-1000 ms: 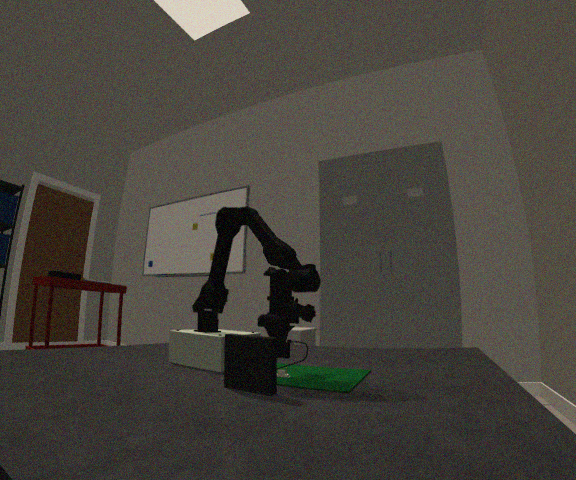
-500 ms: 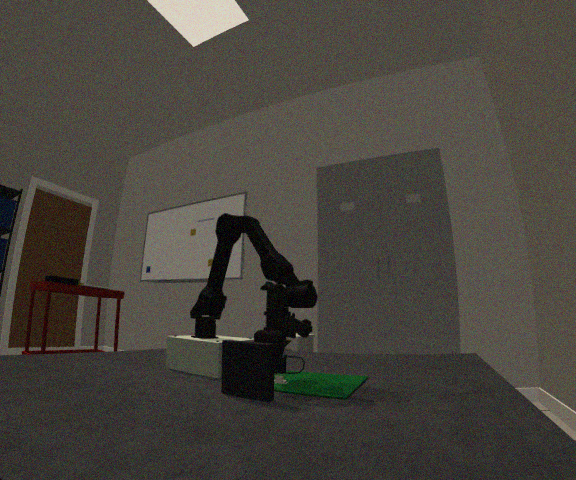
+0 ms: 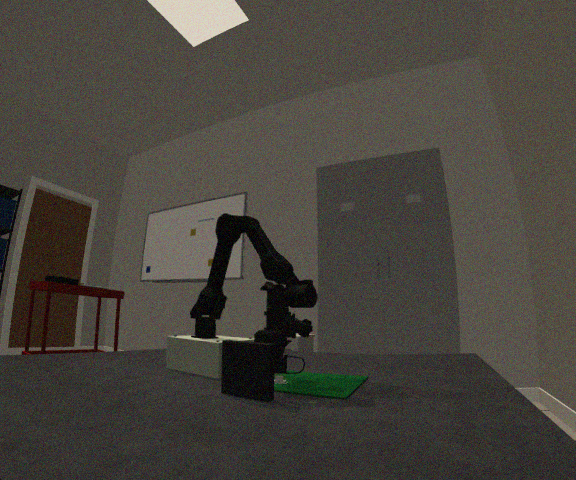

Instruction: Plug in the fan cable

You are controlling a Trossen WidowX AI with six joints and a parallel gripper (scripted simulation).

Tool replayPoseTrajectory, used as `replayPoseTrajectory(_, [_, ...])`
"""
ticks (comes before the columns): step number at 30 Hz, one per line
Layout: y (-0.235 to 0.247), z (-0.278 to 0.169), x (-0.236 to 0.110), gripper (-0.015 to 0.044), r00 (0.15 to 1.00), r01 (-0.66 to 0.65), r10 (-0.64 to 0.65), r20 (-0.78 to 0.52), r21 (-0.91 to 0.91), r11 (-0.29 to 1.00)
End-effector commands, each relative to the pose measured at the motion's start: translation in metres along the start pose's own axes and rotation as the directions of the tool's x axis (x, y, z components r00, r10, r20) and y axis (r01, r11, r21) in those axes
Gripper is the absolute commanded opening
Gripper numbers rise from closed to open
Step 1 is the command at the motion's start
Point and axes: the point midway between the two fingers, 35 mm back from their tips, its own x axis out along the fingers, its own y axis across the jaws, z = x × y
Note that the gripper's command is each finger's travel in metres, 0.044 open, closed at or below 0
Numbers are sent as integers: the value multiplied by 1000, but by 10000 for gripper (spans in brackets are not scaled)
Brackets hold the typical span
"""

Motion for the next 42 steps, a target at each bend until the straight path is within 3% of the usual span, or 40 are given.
replayPoseTrajectory(1, [-1,0,1,0,1000,6,-6,0,-4,1000])
replayPoseTrajectory(42, [-1,0,18,0,1000,6,-6,0,1,1000])
